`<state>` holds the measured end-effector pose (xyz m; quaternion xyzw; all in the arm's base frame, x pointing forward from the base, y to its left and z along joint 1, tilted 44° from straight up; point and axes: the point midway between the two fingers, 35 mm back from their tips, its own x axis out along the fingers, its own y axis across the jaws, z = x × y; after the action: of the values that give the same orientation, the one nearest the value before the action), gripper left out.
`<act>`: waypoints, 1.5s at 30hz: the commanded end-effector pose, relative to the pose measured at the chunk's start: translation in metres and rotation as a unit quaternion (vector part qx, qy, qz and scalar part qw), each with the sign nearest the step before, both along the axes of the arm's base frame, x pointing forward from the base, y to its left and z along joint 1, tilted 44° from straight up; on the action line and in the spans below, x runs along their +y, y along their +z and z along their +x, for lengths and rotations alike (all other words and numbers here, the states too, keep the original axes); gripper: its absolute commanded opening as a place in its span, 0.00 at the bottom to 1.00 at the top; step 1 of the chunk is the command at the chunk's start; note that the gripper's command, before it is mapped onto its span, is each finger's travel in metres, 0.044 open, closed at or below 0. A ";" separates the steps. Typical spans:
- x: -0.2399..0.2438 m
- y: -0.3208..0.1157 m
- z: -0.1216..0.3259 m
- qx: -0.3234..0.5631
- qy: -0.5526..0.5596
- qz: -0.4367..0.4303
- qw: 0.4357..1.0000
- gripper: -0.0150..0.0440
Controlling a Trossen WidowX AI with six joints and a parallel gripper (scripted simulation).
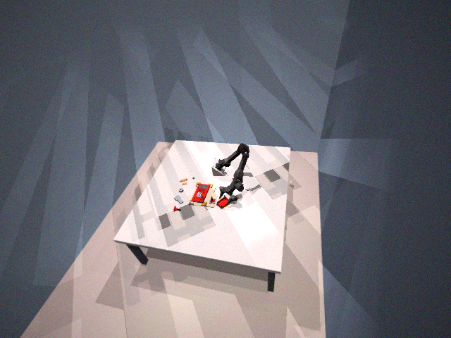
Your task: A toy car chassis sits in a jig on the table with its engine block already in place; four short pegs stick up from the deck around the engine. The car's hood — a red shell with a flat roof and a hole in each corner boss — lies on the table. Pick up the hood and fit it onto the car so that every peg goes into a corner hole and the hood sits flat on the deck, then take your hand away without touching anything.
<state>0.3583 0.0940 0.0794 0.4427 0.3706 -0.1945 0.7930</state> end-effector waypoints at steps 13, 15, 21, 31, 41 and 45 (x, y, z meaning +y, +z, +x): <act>0.006 -0.006 0.000 -0.001 -0.002 0.000 1.000 1.00; 0.006 -0.006 0.000 -0.001 -0.002 0.000 1.000 1.00; 0.008 -0.009 0.000 -0.001 -0.002 0.000 1.000 1.00; 0.009 -0.009 0.000 0.000 0.000 0.000 1.000 0.82; 0.009 -0.009 0.000 0.000 0.000 0.000 1.000 0.68; 0.001 -0.001 0.001 0.000 0.000 0.000 1.000 0.50</act>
<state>0.3578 0.1009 0.0719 0.4421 0.3732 -0.1953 0.7919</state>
